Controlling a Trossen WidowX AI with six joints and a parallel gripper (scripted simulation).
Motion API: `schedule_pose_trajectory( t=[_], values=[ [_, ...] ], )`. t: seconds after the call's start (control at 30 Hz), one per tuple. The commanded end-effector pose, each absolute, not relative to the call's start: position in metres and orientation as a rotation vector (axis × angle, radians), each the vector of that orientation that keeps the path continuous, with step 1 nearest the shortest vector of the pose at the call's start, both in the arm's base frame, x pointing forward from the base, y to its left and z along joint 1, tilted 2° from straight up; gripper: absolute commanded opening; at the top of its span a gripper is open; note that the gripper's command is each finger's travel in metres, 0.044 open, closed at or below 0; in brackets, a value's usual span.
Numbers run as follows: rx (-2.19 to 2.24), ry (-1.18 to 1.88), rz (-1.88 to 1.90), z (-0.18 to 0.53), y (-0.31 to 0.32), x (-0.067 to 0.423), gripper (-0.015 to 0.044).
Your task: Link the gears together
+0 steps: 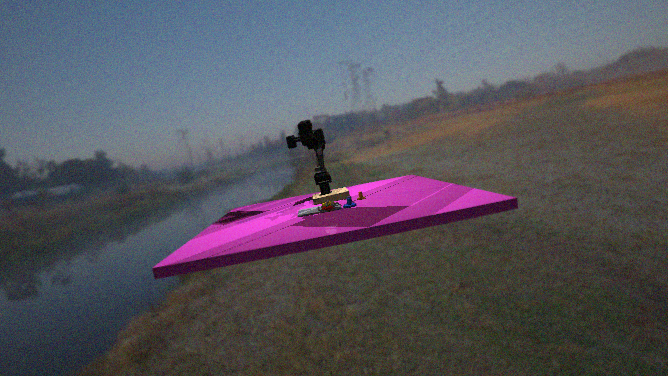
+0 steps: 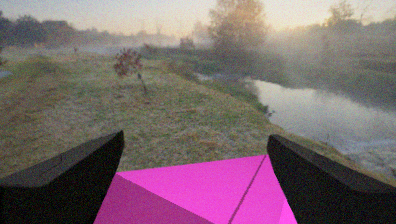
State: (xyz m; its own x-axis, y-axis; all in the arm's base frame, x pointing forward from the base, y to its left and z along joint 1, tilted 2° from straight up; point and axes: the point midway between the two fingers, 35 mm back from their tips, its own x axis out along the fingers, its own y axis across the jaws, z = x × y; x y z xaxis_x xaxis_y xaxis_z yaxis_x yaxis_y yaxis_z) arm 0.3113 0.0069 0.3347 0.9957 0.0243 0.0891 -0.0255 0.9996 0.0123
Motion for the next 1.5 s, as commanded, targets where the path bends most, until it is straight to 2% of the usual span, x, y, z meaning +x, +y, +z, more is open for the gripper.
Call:
schedule_pose_trajectory(
  t=[0.0,0.23,0.43,0.6,0.83,1.47],
  values=[
    [0.008,-0.078,0.027,0.333,0.008,0.313,0.0426],
    [-0.206,0.322,0.157,0.271,0.049,0.365,0.044],
    [-0.449,0.679,0.34,0.204,0.09,0.389,0.044],
    [-0.658,0.959,0.543,0.147,0.126,0.384,0.044],
    [-0.946,1.314,0.869,0.078,0.166,0.352,0.044],
    [-0.973,1.346,0.902,0.055,0.166,0.351,0.044]
  ],
)
